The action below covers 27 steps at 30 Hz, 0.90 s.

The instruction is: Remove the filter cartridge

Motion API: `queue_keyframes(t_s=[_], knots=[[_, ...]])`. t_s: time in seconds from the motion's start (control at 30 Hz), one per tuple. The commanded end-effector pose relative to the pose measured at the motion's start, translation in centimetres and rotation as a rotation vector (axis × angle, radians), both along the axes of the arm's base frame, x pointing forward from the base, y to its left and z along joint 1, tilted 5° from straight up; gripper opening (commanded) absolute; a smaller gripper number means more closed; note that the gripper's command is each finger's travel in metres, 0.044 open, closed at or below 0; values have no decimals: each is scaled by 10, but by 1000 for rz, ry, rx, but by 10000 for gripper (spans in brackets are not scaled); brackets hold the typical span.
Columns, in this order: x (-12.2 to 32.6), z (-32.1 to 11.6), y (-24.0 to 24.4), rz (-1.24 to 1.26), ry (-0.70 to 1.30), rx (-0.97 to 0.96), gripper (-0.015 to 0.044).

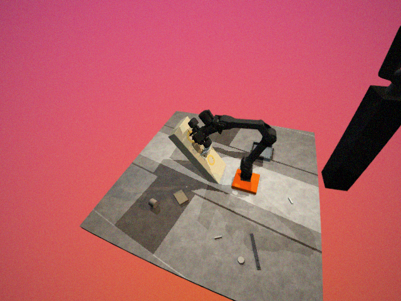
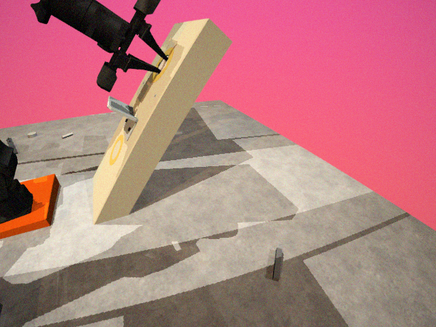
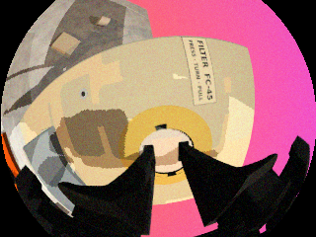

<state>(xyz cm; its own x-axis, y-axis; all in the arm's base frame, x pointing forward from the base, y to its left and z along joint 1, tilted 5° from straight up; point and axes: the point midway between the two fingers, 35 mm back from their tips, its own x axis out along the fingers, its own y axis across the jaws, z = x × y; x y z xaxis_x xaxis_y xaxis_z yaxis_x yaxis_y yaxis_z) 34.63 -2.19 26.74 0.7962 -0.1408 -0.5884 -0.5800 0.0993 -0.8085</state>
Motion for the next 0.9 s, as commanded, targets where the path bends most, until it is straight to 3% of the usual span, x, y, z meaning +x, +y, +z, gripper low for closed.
queue_keyframes(t_s=[0.0, 0.27, 0.57, 0.63, 0.87], knots=[[4, -3, 0, 5, 1, -2, 109], [6, -4, 0, 5, 0, -2, 109], [2, -1, 0, 0, -1, 0, 49], [2, -1, 0, 0, -1, 0, 0], [5, -3, 0, -81, -20, 113, 0]])
